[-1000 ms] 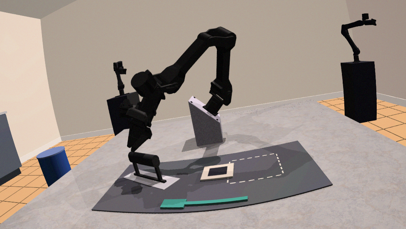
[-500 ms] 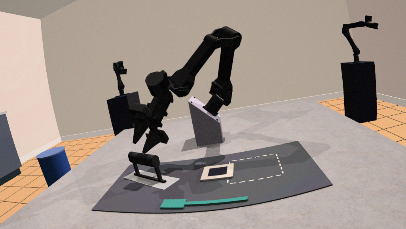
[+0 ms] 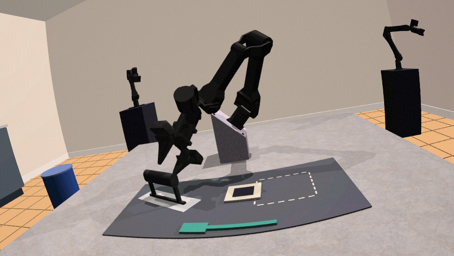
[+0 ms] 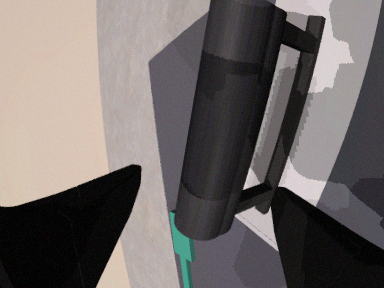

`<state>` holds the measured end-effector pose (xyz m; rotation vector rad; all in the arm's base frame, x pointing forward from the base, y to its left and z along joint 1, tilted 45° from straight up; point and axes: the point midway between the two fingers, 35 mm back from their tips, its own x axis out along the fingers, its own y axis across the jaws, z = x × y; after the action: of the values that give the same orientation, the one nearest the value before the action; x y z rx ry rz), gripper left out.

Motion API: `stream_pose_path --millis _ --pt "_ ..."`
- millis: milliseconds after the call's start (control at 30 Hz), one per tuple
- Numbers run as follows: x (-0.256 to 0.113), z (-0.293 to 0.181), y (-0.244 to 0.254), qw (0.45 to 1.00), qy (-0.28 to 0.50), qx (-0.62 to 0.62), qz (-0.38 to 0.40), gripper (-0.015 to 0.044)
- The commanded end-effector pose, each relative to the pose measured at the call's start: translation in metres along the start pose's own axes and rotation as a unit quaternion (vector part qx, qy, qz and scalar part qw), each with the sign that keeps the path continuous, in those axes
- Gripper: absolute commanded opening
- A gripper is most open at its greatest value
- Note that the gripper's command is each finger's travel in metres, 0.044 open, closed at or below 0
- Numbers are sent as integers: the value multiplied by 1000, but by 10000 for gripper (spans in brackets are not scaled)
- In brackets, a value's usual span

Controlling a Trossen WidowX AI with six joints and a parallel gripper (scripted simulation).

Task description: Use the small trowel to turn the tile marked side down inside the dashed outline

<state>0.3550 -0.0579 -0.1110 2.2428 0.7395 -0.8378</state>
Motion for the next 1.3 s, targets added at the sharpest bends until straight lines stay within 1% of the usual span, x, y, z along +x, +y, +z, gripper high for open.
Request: stream_pose_path --millis 0,1233,1267 --pt "1 0 -4 1000 1 10 -4 300" --pt "59 -1 -5 1000 2 10 -3 300" --pt "59 -1 -5 1000 2 10 -3 274"
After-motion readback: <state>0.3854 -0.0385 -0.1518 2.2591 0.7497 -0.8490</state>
